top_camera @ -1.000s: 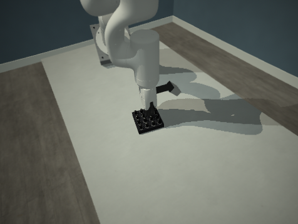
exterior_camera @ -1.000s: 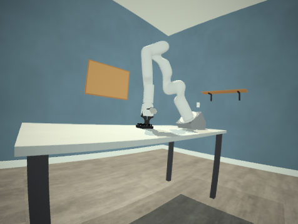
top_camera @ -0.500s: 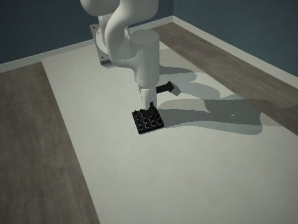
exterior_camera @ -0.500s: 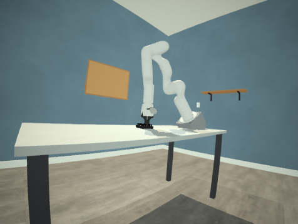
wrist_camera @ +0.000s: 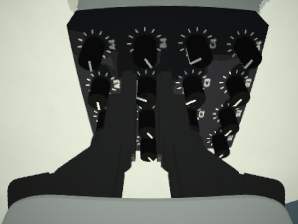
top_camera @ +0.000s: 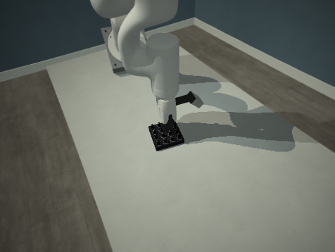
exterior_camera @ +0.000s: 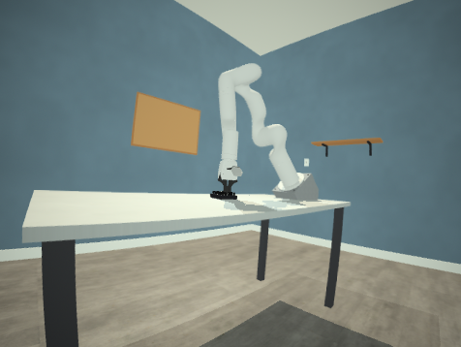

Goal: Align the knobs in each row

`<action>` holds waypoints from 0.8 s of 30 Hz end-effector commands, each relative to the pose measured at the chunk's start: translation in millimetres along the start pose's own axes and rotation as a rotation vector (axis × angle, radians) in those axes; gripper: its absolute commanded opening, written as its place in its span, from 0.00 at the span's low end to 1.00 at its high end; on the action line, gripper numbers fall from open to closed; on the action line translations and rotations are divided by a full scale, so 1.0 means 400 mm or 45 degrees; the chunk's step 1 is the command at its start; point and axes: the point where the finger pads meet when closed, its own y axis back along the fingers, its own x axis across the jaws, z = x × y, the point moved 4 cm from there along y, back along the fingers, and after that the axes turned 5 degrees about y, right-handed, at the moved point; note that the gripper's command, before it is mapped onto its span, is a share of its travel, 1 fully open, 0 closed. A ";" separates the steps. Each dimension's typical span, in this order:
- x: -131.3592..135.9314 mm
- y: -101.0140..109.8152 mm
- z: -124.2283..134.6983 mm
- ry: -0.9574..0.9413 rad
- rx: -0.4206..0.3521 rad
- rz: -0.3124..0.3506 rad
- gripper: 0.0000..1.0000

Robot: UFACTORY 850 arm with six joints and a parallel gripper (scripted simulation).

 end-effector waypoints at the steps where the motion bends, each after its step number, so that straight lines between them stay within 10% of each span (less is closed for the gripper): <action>1: 0.001 0.001 0.000 0.003 0.000 0.001 0.08; 24: 0.001 0.001 0.000 0.204 0.000 0.001 0.08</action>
